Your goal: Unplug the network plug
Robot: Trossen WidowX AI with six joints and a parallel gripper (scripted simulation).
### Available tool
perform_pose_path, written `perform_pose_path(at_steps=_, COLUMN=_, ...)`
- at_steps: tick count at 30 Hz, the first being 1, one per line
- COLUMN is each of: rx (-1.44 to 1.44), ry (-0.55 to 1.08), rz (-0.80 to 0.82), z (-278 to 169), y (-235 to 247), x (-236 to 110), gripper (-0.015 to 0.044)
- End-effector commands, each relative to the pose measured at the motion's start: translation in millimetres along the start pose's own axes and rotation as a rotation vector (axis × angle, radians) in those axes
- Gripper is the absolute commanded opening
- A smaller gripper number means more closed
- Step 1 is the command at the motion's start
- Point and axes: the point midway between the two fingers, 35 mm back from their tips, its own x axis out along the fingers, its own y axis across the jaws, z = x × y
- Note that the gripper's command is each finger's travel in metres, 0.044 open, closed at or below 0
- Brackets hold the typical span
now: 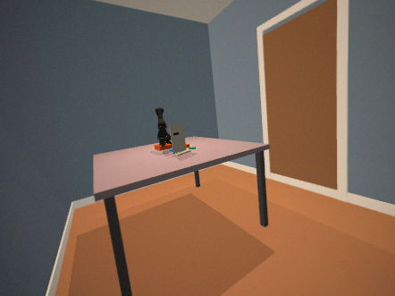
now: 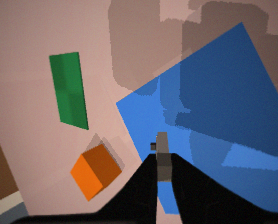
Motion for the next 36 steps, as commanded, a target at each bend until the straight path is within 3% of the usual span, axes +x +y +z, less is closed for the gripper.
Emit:
perform_pose_path(at_steps=1, rx=0.006, ry=0.002, rz=-0.003, z=-1, y=-5, x=6, gripper=0.0)
perform_pose_path(at_steps=25, rx=0.002, ry=0.004, rz=0.0, z=-3, y=-11, x=16, gripper=0.0)
perform_pose_path(at_steps=31, rx=0.002, ry=0.004, rz=0.0, z=-3, y=-11, x=16, gripper=0.0156)
perform_pose_path(at_steps=36, rx=0.002, ry=0.004, rz=0.0, z=-3, y=-11, x=15, gripper=0.0156)
